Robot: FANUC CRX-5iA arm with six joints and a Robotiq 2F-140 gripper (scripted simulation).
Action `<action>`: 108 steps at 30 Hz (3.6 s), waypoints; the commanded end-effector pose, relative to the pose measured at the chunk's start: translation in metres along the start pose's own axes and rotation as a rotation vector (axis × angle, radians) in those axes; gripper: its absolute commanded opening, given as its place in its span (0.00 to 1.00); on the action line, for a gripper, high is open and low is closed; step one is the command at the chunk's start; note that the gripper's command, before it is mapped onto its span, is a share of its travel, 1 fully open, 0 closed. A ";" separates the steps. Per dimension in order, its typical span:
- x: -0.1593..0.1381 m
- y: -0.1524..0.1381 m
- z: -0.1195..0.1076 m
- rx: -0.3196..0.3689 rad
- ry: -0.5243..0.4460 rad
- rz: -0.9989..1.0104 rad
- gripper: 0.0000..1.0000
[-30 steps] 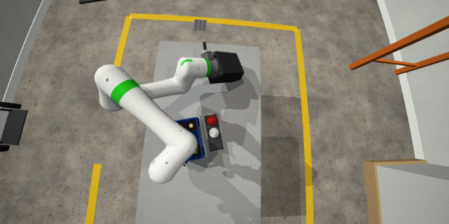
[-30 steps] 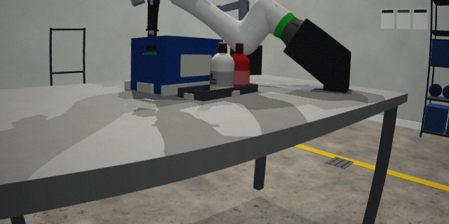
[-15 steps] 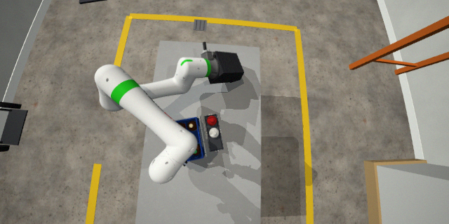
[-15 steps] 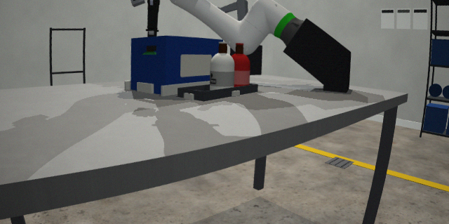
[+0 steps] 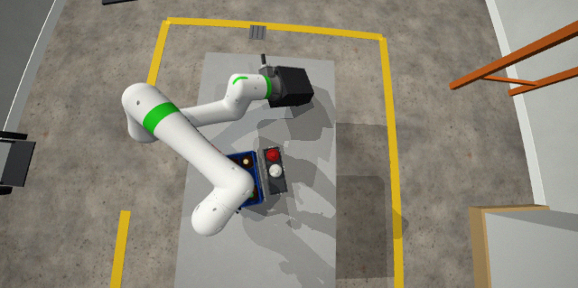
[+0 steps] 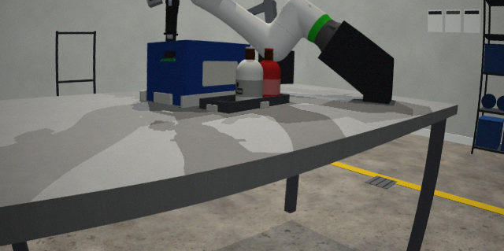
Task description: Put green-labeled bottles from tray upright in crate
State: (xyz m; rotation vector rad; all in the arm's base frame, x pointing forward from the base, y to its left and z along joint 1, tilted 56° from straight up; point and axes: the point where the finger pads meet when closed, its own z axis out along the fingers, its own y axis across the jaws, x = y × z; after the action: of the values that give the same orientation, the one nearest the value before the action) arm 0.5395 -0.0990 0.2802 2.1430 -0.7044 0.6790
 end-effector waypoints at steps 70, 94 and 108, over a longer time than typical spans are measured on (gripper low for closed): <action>0.000 0.000 -0.001 0.001 0.001 0.000 0.44; 0.000 0.000 -0.002 0.001 0.001 0.000 0.44; 0.000 0.000 -0.017 0.001 0.001 0.000 0.44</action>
State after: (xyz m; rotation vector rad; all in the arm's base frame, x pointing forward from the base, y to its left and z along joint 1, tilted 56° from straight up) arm 0.5366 -0.0893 0.2870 2.1430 -0.7043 0.6790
